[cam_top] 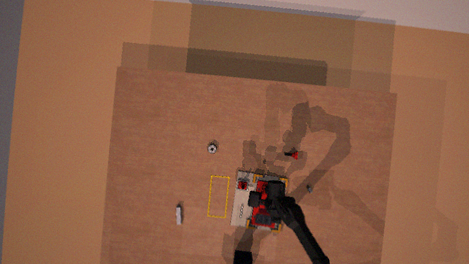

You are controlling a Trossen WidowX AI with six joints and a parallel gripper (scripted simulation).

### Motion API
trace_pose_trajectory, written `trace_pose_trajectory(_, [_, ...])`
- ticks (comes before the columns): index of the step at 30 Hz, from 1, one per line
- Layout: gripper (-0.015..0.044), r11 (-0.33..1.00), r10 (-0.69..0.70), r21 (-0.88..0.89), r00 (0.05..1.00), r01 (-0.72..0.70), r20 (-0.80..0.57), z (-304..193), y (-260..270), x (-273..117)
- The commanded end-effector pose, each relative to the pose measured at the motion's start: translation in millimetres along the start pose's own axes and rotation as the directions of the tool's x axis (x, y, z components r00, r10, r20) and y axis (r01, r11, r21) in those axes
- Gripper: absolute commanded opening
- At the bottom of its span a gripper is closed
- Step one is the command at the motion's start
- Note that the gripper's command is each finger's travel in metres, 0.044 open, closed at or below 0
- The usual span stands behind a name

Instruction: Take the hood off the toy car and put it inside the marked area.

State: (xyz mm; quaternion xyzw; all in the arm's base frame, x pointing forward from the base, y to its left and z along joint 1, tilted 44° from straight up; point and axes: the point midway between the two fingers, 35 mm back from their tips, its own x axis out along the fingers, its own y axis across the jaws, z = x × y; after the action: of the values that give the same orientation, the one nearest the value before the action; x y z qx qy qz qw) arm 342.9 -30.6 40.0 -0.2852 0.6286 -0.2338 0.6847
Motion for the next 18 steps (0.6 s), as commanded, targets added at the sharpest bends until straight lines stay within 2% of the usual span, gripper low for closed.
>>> trace_pose_trajectory(1, [0.0000, 1.000, 0.003, 0.009, 1.000, -0.003, 0.002, 1.0, -0.2, -3.1])
trace_pose_trajectory(7, [0.0000, 1.000, 0.004, 0.009, 1.000, -0.004, 0.002, 1.5, 0.1, -11.9])
trace_pose_trajectory(16, [0.0000, 1.000, 0.005, 0.009, 1.000, -0.005, 0.001, 1.1, 0.2, -50.9])
trace_pose_trajectory(18, [0.0000, 1.000, 0.001, -0.002, 1.000, -0.001, 0.003, 1.0, 1.9, -44.1])
